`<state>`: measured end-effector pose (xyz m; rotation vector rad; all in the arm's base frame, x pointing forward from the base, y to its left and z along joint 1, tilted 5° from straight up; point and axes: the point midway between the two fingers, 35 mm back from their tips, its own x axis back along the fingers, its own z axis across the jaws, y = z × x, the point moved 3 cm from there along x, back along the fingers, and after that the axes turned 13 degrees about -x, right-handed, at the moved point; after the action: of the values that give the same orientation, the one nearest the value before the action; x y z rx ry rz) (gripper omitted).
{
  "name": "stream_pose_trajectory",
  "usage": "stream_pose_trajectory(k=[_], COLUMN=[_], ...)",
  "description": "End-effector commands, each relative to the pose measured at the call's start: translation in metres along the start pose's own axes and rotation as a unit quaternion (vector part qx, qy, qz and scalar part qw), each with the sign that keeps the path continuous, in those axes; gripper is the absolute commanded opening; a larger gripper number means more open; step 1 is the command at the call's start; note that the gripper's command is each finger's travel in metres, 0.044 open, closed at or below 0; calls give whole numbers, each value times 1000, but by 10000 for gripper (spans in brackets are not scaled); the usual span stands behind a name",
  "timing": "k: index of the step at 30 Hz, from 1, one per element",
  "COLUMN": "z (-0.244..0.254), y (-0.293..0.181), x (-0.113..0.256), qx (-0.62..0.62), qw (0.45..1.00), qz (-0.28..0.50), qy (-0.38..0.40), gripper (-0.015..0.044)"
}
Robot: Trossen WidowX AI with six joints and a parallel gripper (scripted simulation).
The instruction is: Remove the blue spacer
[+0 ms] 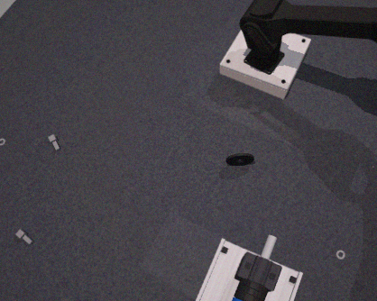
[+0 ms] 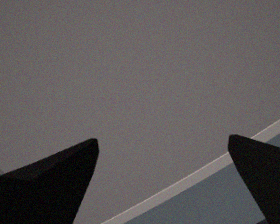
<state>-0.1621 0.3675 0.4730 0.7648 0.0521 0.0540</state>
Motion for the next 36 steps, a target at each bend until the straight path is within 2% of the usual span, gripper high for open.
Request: stream_pose_trajectory(k=[1, 2, 10, 13, 20, 27, 32, 36], z=[2, 8, 111, 141, 242, 335, 379, 423], y=[0, -1, -14, -17, -48, -88, -114, -144], x=[-1, -4, -43, -39, -49, -24, -5, 24], qx=[-1, -3, 37, 48, 92, 170, 186, 196], qw=[1000, 1000, 997, 995, 980, 943, 918, 885], qz=[0, 0, -3, -29, -30, -62, -66, -68], qy=[1, 3, 65, 78, 175, 280, 343, 417], gripper=[426, 440, 440, 440, 440, 440, 440, 440])
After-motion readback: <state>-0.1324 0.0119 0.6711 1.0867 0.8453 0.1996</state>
